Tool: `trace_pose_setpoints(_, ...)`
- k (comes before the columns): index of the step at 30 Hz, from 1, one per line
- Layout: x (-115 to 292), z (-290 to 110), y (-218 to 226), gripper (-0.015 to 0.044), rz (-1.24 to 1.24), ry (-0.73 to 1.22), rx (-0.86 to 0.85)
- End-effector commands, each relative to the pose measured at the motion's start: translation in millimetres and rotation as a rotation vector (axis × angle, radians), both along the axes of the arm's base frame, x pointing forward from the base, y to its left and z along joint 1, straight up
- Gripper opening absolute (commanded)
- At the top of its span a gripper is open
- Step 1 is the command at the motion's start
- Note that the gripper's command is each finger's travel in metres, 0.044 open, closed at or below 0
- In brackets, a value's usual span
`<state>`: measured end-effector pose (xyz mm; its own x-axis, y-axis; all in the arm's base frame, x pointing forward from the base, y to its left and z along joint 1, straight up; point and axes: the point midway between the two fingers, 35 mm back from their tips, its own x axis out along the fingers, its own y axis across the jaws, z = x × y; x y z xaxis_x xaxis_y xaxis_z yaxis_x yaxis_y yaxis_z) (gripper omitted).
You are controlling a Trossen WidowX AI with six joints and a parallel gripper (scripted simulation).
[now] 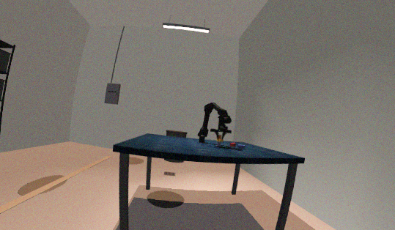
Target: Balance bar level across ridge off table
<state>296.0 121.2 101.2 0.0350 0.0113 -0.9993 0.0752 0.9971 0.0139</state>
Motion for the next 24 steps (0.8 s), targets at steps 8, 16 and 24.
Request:
trace_pose_setpoints(8,-0.5,-2.0,0.3,0.0,0.003,0.003,0.002)
trace_pose_setpoints(16,-0.5,-2.6,0.3,0.0,0.003,0.003,0.002)
trace_pose_setpoints(24,-0.5,-3.3,0.3,0.0,0.003,0.003,0.002)
